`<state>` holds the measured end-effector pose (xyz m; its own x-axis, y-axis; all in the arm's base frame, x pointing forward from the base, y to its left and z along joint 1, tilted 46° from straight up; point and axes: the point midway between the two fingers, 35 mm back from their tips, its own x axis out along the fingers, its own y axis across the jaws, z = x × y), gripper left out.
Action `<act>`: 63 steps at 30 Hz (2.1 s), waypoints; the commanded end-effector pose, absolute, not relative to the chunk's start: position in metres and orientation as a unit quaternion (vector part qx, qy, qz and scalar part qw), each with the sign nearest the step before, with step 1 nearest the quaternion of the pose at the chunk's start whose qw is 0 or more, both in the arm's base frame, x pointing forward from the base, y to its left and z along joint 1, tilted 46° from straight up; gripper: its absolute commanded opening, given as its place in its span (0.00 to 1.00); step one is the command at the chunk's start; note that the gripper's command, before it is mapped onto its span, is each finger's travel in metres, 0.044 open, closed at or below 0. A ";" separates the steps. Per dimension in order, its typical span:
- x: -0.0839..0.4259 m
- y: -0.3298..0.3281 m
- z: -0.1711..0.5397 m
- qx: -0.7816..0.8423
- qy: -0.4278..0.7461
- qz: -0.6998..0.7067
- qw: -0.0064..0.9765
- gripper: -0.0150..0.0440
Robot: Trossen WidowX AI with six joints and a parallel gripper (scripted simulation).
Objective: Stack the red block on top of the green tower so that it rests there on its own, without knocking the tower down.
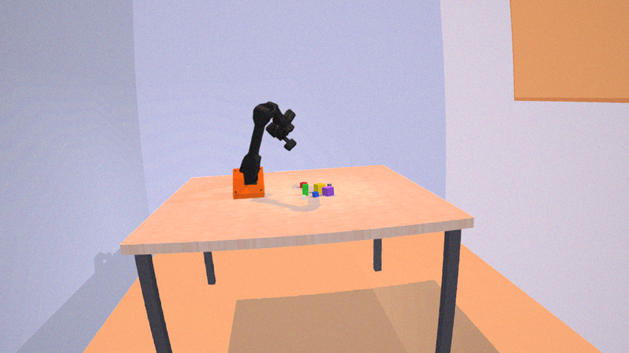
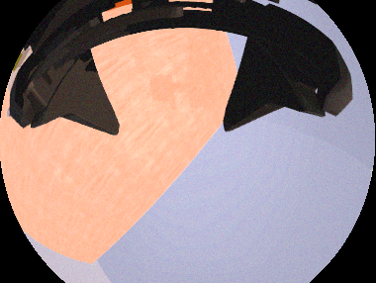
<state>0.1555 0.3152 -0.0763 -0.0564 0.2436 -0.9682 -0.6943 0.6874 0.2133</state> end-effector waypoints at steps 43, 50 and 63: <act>0.271 0.074 -0.081 -0.511 0.691 -0.004 0.512 1.00; 0.271 0.066 -0.089 -0.511 0.691 -0.004 0.512 1.00; 0.271 0.057 -0.098 -0.511 0.691 -0.004 0.512 1.00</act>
